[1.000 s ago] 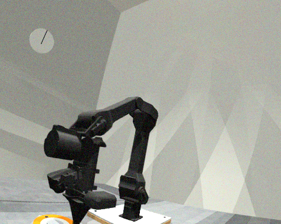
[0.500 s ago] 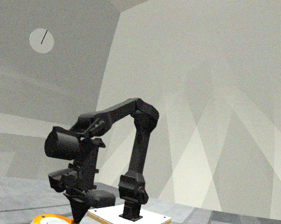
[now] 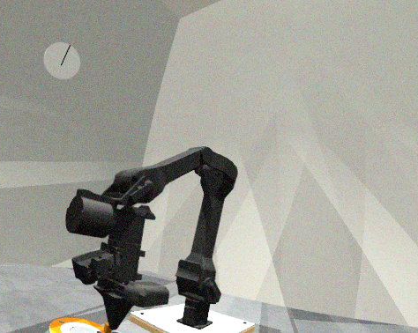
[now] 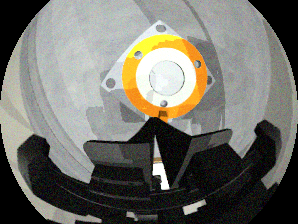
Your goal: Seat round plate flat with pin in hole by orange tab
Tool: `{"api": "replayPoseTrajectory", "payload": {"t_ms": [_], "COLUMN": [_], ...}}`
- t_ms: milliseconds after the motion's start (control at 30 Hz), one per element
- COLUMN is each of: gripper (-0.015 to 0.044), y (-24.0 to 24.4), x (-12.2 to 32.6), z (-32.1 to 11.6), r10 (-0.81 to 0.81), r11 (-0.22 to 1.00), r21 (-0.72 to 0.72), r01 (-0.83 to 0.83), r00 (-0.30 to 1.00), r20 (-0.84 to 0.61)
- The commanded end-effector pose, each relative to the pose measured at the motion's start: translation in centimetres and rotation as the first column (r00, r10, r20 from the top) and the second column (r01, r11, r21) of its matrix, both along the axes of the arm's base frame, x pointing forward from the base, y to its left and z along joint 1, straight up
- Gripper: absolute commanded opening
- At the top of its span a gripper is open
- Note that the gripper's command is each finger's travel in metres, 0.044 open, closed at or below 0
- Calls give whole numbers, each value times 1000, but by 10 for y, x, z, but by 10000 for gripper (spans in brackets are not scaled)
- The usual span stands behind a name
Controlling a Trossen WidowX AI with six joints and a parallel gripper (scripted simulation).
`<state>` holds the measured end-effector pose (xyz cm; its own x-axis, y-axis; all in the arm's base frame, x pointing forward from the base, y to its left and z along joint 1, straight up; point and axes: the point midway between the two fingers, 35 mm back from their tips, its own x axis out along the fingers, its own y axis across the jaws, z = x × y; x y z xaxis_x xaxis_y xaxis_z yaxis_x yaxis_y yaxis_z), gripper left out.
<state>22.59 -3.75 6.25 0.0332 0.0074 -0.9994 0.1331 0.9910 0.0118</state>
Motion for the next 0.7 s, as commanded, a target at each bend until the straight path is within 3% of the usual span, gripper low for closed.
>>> {"api": "replayPoseTrajectory", "payload": {"t_ms": [0,667], "gripper": [0,0], "y": [-6,-18], "x": [-3,-6], "z": [-1,-2], "r10": [-2,-2], "r11": [1000,1000], "r21": [-9,-11], "r01": [2,2], "r00": [1000,1000], "r20": [-6,-7]}}
